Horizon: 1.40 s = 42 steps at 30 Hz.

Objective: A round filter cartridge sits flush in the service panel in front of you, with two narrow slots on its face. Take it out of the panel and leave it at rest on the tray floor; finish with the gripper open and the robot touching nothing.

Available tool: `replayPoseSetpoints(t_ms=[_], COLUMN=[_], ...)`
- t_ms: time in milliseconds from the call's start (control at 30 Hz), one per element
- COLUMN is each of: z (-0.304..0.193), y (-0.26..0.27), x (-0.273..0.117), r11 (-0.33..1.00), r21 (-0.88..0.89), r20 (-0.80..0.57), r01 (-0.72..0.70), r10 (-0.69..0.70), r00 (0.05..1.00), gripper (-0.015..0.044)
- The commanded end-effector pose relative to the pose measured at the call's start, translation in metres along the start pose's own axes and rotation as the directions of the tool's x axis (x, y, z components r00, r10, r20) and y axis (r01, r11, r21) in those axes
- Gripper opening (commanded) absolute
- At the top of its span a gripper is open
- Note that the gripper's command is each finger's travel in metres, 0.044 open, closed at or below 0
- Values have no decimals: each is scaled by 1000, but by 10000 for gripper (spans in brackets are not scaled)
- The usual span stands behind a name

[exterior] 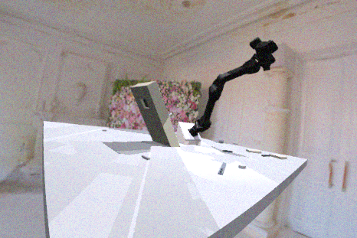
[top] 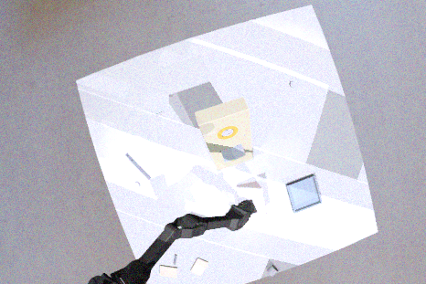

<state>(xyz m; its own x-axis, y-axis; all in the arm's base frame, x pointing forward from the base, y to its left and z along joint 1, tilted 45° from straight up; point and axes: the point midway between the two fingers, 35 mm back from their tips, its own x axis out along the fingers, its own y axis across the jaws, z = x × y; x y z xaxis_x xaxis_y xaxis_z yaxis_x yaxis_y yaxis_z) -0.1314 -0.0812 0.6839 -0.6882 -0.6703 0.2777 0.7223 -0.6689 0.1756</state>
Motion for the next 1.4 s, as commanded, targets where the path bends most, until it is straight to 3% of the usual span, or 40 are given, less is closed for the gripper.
replayPoseSetpoints(t_ms=[0,367,767,1367], z=[0,7,18,23], y=[-1,-84,-156,-189], x=[0,-28,-103,-238], r11=[1000,902,593,73], r21=[-4,-248,-461,-606], r20=[1,72,171,286], r01=[6,353,660,792], r10=[-6,-346,-671,-909], r00=[1000,935,722,303], gripper=[374,104,104,104])
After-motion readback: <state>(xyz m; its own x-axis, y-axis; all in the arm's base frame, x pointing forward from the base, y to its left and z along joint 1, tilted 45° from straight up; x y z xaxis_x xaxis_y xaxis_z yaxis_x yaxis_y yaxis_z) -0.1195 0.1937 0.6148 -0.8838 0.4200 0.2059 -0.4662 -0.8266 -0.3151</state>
